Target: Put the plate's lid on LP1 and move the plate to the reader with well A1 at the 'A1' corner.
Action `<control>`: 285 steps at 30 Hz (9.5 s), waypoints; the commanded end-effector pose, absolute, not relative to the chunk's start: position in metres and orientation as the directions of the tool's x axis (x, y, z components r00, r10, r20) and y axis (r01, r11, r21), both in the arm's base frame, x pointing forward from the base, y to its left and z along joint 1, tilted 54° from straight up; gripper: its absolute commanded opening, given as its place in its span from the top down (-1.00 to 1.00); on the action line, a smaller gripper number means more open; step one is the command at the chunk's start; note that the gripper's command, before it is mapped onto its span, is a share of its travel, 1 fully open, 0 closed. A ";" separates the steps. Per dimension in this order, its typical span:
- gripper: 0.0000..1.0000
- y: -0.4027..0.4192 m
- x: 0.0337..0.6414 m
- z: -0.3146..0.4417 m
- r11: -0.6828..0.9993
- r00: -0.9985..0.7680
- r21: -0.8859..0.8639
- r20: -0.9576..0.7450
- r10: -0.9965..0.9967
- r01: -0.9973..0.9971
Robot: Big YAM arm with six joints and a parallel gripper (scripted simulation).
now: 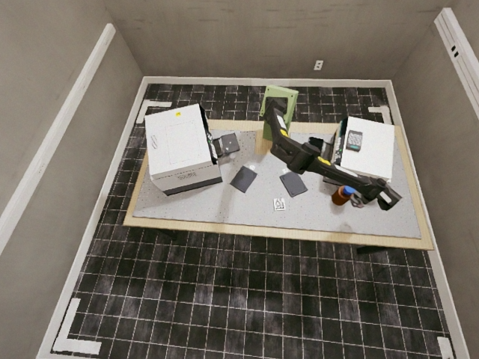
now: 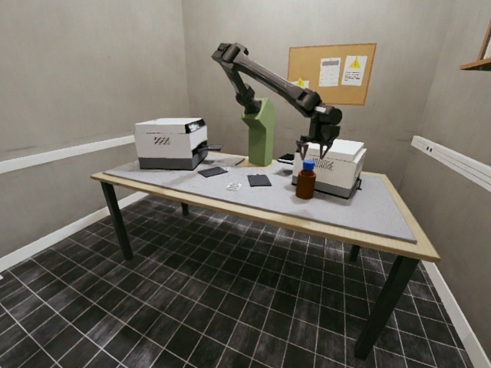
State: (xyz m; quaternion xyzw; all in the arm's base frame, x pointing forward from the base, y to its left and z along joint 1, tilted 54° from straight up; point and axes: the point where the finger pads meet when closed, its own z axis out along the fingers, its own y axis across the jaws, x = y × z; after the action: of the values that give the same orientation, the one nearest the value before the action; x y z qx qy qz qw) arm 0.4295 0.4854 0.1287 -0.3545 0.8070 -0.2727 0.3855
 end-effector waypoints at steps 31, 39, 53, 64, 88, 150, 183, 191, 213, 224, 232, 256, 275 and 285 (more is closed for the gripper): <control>-1.00 0.362 0.453 0.165 0.726 -0.532 -0.621 -0.524 -0.665 -0.295; -1.00 0.333 0.452 0.192 0.784 -0.540 -0.567 -0.590 -0.601 -0.252; -1.00 0.284 0.445 0.183 0.840 -0.593 -0.503 -0.620 -0.513 -0.202; -1.00 0.247 0.435 0.178 0.816 -0.588 -0.533 -0.593 -0.550 -0.225; -1.00 0.172 0.404 0.177 0.896 -0.607 -0.422 -0.679 -0.413 -0.137; -1.00 0.020 0.282 0.081 0.974 -0.599 -0.217 -0.789 -0.140 0.058; -1.00 0.074 0.286 0.053 0.780 -0.561 -0.539 -0.557 -0.613 -0.318; -1.00 0.097 0.287 0.037 0.616 -0.497 -0.635 -0.388 -0.776 -0.467; -1.00 0.140 0.276 0.003 0.205 -0.256 -0.709 -0.036 -0.966 -0.675; -1.00 0.169 0.265 -0.022 -0.097 -0.045 -0.676 0.189 -0.981 -0.731; -1.00 0.190 0.260 -0.038 -0.229 0.053 -0.649 0.280 -0.959 -0.726; -1.00 0.225 0.227 -0.087 -0.738 0.427 -0.383 0.630 -0.649 -0.556; -1.00 0.252 0.191 -0.135 -0.955 0.587 -0.093 0.771 -0.248 -0.281; -1.00 0.252 0.182 -0.148 -0.977 0.602 -0.005 0.787 -0.136 -0.213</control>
State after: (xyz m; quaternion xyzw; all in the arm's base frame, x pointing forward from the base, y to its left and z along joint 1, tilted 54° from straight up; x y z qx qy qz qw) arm 0.1882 0.2443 -0.1457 -0.8896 0.1220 -0.4375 -0.0477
